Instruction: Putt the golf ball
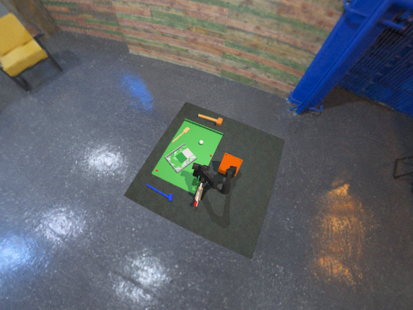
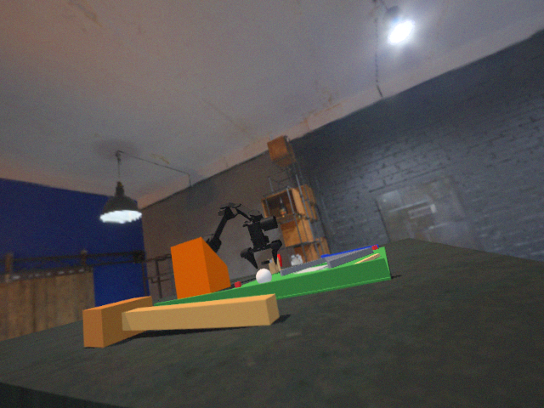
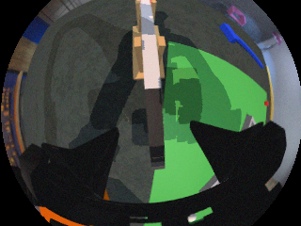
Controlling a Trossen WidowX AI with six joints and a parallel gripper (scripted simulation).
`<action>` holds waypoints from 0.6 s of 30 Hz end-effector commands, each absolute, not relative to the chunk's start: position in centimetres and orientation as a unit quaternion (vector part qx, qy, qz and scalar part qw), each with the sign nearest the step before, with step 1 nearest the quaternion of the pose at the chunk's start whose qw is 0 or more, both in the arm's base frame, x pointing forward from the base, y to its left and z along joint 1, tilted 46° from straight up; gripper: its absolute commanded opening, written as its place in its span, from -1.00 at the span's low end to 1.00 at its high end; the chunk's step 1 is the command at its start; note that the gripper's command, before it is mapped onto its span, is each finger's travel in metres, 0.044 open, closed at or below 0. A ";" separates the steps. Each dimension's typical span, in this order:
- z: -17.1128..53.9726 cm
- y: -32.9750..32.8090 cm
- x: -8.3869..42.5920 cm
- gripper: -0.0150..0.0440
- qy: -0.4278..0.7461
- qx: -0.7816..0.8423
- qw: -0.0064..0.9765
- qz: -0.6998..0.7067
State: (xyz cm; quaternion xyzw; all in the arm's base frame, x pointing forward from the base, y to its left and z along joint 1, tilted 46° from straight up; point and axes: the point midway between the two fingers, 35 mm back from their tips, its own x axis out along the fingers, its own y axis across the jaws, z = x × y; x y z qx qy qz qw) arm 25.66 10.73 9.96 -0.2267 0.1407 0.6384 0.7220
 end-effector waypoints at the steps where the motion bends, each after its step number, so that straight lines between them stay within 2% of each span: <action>1: 9.4 11.3 25.7 1.00 0.143 -0.224 0.722 0.639; 8: 8.9 11.8 25.8 1.00 0.142 -0.223 0.722 0.639; 18: 9.2 11.6 25.8 0.11 0.139 -0.225 0.722 0.640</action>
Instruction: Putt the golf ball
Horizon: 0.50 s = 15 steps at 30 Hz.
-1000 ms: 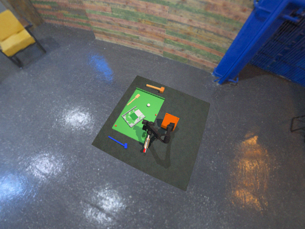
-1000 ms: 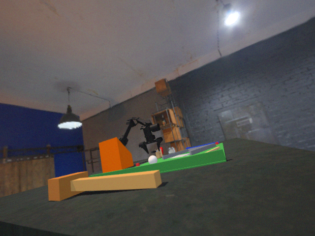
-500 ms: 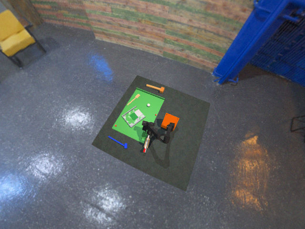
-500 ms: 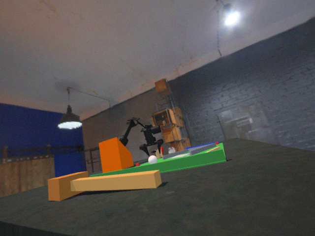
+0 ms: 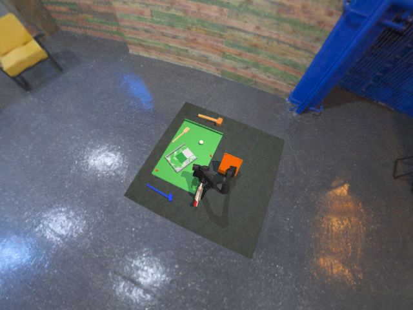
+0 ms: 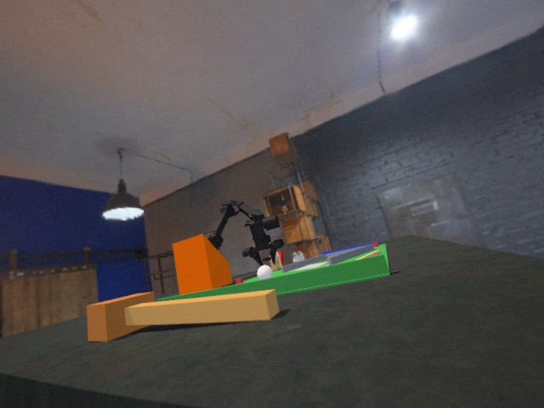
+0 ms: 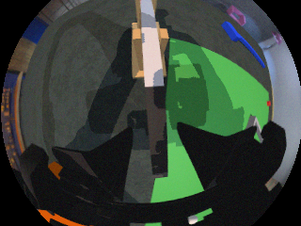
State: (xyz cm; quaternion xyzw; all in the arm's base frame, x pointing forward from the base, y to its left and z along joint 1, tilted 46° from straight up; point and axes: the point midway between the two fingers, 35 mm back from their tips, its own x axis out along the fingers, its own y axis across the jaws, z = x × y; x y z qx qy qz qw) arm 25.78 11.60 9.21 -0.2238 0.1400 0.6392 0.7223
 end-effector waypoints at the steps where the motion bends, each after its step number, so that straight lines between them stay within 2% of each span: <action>1: 9.2 11.6 25.8 0.02 0.139 -0.225 0.722 0.640; 6: 9.2 11.6 25.8 -0.42 0.139 -0.225 0.722 0.640; 9: 9.2 11.6 25.8 -0.49 0.139 -0.225 0.722 0.640; 15: 9.4 11.3 25.8 -0.49 0.140 -0.226 0.722 0.639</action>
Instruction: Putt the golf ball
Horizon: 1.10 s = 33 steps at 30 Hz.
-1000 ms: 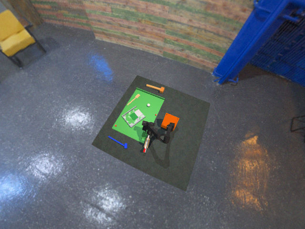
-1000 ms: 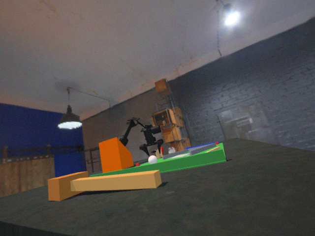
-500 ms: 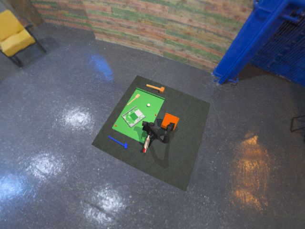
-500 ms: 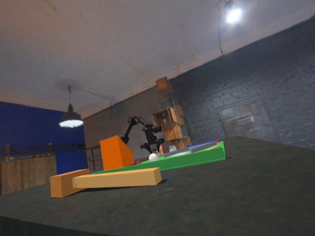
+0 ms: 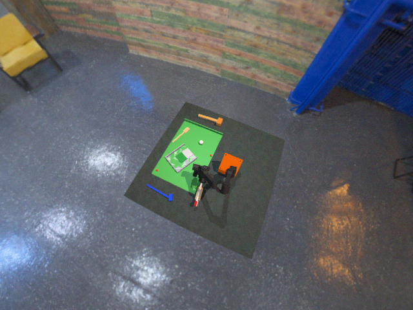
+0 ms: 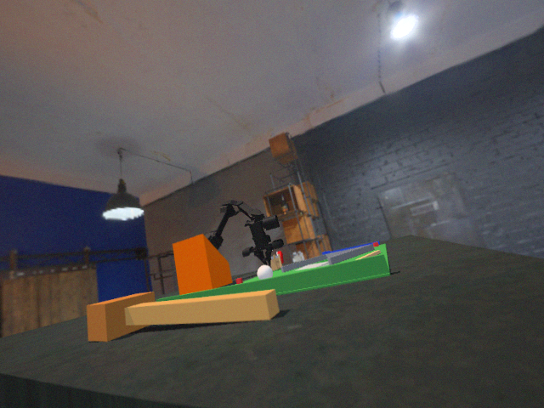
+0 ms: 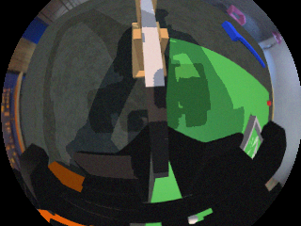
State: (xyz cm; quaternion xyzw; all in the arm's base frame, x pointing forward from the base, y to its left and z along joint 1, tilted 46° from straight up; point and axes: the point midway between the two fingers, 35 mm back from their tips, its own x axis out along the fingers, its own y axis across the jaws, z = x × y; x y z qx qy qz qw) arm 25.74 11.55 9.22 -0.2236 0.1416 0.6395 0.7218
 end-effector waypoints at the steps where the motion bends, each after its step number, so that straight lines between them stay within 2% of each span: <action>1: 9.6 11.1 25.8 -0.49 0.141 -0.226 0.722 0.639; 26: 16.1 4.6 24.2 -0.49 0.142 -0.224 0.722 0.639; 33: 13.5 2.7 24.9 -0.49 0.220 -0.174 0.740 0.611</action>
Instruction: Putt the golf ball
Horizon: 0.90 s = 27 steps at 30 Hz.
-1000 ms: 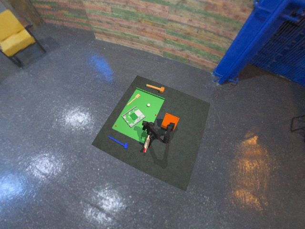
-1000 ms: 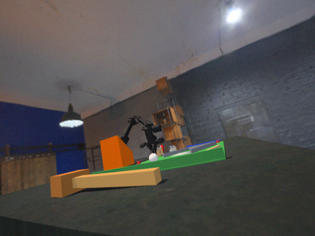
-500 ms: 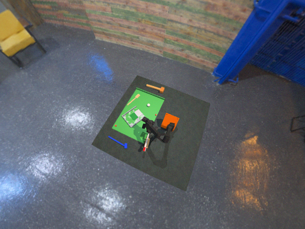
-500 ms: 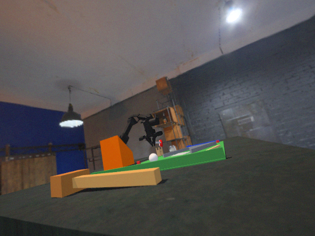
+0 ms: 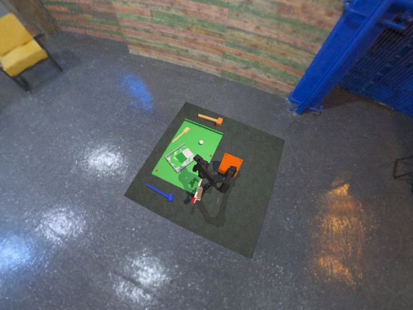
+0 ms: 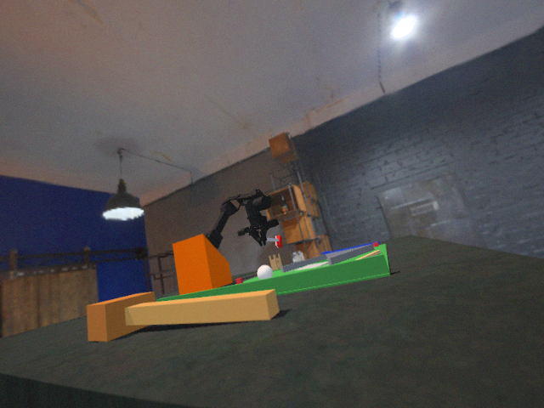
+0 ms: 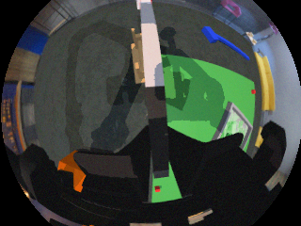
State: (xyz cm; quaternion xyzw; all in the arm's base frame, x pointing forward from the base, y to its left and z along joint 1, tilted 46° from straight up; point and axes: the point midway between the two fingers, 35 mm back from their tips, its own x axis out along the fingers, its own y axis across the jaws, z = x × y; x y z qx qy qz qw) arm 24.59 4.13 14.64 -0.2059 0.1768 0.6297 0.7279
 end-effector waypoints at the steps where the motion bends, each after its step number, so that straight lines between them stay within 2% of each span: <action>1: 13.0 2.1 25.0 -0.49 0.238 -0.161 0.744 0.603; 14: 7.3 -5.6 25.1 -0.49 0.431 0.029 0.770 0.470; 27: 1.2 -12.8 22.3 -0.49 0.568 0.239 0.731 0.292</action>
